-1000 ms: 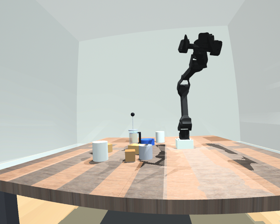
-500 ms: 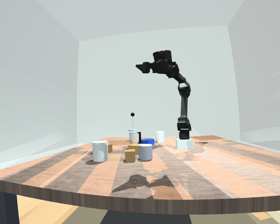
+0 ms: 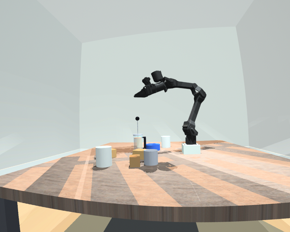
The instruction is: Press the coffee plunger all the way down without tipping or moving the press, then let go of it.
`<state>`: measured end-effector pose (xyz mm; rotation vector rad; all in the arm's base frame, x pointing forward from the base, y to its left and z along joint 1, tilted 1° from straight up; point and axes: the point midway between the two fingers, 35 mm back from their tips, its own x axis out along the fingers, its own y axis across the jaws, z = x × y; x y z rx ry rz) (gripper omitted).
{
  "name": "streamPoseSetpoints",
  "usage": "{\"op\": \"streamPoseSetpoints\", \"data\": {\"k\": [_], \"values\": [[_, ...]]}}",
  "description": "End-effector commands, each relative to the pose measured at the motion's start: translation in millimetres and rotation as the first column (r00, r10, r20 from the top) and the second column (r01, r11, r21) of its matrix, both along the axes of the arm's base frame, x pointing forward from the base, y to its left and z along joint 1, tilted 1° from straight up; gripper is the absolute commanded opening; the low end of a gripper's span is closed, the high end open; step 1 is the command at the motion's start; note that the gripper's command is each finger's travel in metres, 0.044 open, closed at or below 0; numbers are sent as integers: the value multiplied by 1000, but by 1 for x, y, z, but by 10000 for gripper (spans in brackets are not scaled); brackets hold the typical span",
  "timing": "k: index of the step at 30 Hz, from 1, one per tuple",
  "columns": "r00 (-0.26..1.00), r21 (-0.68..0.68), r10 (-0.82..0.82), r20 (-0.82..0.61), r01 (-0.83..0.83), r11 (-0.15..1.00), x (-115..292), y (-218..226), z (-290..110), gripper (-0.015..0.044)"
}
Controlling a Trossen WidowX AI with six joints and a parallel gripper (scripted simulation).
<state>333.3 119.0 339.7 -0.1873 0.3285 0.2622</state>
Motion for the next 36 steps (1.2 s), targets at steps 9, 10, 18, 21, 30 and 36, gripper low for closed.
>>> {"op": "streamPoseSetpoints", "data": {"k": [9, 10, 18, 21, 30, 36], "values": [[931, 67, -305, -201, 324, 944, -18, -122, -55, 440], [931, 67, -305, -201, 324, 944, -17, -122, -61, 440], [931, 68, -304, -201, 323, 944, -15, -122, -111, 440], [932, 68, -303, -201, 322, 944, -14, -121, -111, 440], [932, 68, -302, -200, 321, 945, -3, -122, -116, 440], [932, 68, -302, -199, 321, 945, 5, -122, -121, 440]]}}
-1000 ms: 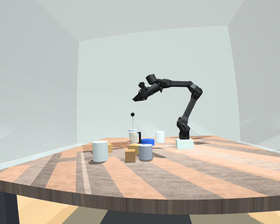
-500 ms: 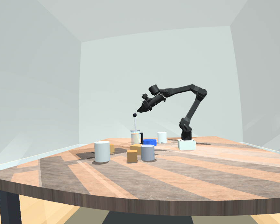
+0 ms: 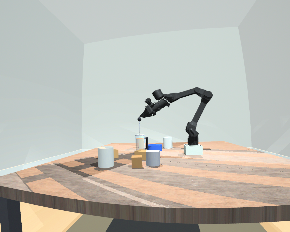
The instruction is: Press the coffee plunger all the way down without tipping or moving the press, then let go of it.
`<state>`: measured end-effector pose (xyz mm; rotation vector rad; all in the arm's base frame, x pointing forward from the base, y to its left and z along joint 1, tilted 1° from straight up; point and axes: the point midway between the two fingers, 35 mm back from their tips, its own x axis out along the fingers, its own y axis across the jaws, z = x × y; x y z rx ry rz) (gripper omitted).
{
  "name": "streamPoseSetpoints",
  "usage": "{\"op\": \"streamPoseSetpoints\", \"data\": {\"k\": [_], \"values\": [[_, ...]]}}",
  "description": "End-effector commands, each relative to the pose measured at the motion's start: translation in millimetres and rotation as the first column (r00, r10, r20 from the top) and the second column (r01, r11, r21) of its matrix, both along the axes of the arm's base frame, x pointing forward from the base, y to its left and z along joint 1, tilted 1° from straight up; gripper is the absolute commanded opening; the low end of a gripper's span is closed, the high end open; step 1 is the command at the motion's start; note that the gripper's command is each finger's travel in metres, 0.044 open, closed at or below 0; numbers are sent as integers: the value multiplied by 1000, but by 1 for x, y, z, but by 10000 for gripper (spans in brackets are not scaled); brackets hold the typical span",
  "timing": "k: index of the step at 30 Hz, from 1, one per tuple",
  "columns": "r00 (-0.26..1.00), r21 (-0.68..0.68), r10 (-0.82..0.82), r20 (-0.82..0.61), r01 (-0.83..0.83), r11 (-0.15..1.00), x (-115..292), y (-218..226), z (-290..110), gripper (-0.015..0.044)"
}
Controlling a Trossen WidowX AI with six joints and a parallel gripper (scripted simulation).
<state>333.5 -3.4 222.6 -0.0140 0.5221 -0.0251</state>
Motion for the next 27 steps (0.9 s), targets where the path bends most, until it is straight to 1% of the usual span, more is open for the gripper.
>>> {"op": "streamPoseSetpoints", "data": {"k": [1, 12, 24, 27], "values": [[1000, 6, 3, -2, -3, 1000, 7, 1, -5, 440], [1000, 6, 4, -1, -4, 1000, 20, 1, -13, 440], [1000, 6, 4, -1, -4, 1000, 20, 1, -13, 125], [1000, 6, 4, -1, -4, 1000, 20, 1, -13, 116]]}}
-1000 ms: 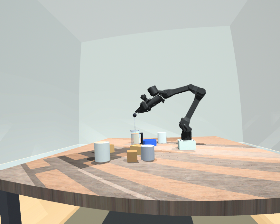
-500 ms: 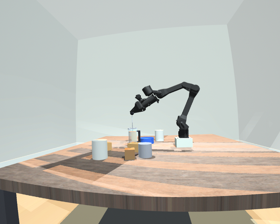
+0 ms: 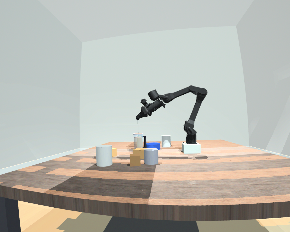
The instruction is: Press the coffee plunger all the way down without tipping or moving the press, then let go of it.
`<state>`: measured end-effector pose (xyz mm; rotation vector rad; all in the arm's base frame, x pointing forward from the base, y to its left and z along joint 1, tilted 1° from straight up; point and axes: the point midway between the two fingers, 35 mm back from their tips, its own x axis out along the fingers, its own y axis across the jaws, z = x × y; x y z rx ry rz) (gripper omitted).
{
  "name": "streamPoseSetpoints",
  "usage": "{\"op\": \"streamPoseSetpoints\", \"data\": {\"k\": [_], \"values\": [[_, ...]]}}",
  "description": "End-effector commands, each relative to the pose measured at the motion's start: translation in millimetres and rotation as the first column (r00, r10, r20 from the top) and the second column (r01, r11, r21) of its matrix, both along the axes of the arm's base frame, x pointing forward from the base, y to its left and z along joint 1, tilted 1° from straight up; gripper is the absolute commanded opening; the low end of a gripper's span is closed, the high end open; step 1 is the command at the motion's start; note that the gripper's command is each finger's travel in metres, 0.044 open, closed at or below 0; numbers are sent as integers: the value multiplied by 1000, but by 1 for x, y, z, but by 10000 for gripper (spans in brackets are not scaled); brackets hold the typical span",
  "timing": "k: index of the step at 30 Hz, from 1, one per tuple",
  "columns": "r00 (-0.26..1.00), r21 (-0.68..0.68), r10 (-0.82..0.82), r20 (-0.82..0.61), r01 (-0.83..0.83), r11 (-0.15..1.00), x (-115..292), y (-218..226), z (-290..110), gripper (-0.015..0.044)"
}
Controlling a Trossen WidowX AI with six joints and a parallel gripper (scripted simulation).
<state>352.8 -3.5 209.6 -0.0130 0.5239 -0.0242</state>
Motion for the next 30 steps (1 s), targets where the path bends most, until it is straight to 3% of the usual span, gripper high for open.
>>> {"op": "streamPoseSetpoints", "data": {"k": [1, 30], "values": [[1000, 5, 4, 1, -4, 1000, 0, 1, 0, 116], [1000, 4, 4, 1, -4, 1000, 6, 0, -34, 116]]}}
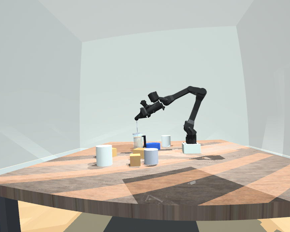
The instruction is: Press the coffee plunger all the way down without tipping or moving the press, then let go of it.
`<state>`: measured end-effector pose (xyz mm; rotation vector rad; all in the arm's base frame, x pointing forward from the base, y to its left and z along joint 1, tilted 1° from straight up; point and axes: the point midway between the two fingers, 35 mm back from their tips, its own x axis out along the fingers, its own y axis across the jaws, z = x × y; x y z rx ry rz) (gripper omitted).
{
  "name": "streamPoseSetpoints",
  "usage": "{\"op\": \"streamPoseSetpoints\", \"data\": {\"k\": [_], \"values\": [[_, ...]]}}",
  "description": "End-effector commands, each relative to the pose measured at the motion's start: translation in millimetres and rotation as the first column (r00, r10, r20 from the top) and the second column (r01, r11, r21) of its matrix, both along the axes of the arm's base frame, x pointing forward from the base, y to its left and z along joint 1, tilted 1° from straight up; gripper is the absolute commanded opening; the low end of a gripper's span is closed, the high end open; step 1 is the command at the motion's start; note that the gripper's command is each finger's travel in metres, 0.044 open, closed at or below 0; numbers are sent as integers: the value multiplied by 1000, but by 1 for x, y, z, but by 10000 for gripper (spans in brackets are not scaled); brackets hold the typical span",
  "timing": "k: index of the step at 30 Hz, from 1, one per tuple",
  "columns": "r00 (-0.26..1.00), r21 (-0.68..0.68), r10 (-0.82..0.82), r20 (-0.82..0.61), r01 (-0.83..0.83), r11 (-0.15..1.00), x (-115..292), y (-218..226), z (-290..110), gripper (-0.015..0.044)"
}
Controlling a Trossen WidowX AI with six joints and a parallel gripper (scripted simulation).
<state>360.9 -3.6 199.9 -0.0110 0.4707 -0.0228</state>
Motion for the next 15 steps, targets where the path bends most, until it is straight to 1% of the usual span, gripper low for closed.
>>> {"op": "streamPoseSetpoints", "data": {"k": [1, 15], "values": [[999, 3, 3, -52, -2, 1000, -1, 0, -26, 116], [999, 3, 3, -52, -2, 1000, 2, 0, -49, 116]]}}
